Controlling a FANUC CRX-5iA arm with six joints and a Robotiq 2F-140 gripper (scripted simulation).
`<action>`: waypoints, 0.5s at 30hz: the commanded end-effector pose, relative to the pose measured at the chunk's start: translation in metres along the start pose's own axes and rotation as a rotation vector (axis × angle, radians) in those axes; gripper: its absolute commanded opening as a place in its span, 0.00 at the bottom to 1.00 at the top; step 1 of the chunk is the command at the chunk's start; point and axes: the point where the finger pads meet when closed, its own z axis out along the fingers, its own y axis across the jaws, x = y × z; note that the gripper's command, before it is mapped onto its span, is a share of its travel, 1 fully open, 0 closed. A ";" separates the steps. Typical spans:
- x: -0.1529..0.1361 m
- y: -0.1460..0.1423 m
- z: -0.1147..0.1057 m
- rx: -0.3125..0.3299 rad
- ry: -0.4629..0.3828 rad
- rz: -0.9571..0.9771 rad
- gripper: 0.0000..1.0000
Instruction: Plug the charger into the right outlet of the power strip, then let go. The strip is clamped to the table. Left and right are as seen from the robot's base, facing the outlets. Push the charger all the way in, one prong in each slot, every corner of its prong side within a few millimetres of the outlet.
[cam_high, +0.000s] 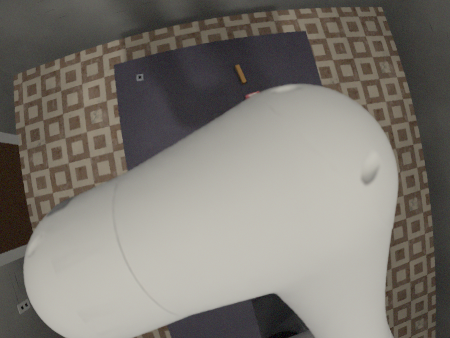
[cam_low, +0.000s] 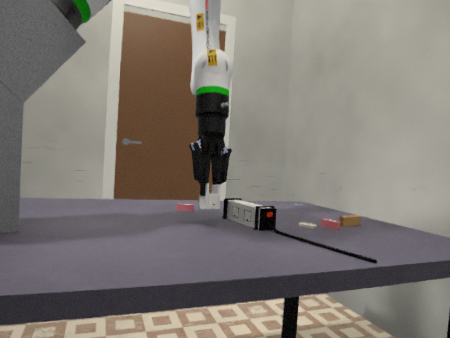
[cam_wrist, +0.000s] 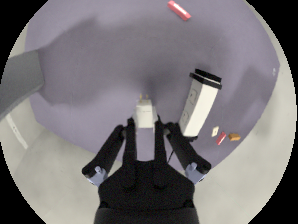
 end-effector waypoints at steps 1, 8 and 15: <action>-0.019 0.013 0.004 0.012 0.026 0.278 0.10; -0.022 0.016 0.004 0.013 0.049 0.648 0.10; -0.022 0.016 0.004 0.026 0.099 1.105 0.10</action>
